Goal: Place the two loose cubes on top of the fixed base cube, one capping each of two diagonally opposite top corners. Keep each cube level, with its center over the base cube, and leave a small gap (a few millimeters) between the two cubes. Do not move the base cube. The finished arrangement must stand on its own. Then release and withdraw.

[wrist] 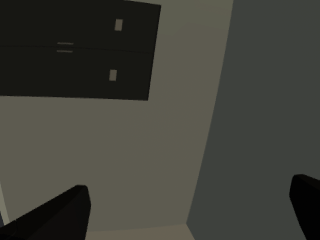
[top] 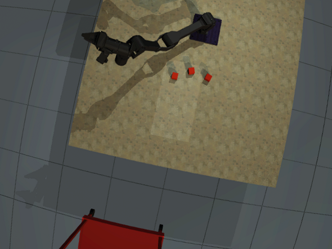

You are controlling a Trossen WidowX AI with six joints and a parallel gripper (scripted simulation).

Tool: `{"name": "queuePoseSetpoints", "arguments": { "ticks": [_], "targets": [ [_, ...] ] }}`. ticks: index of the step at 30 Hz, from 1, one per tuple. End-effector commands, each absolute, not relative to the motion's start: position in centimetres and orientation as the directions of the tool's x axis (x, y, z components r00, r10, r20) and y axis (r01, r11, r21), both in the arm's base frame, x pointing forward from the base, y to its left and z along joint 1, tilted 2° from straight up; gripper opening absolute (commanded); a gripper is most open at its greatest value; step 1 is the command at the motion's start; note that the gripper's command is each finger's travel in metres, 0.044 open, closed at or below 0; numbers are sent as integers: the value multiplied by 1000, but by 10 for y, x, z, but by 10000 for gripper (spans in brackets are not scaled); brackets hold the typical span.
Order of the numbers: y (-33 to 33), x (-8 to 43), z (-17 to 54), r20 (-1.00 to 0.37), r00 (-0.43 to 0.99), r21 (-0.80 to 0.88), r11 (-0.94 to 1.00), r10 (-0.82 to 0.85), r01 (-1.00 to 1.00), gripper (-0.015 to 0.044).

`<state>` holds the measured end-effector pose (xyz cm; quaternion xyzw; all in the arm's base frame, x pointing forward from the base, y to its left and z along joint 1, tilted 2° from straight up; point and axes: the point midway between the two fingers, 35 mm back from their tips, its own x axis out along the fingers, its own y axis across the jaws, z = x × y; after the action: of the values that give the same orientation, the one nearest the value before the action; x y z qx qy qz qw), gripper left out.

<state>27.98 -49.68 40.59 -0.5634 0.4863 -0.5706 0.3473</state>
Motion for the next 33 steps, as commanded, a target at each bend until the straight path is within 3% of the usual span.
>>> {"name": "queuePoseSetpoints", "arguments": {
  "ticks": [1, 5, 6, 19, 33],
  "targets": [
    [-496, 278, 408, 308, -128, -946, -289, -943, -150, 374],
    [-483, 242, 441, 368, -202, -929, -350, -907, -124, 269],
    [-481, 230, 451, 388, -223, -921, -371, -894, -114, 265],
    [-429, 83, 563, 622, -439, -743, -666, -648, -70, 265],
    [-296, -42, 650, 790, -574, -398, -892, -216, -212, 265]
  ]
}}
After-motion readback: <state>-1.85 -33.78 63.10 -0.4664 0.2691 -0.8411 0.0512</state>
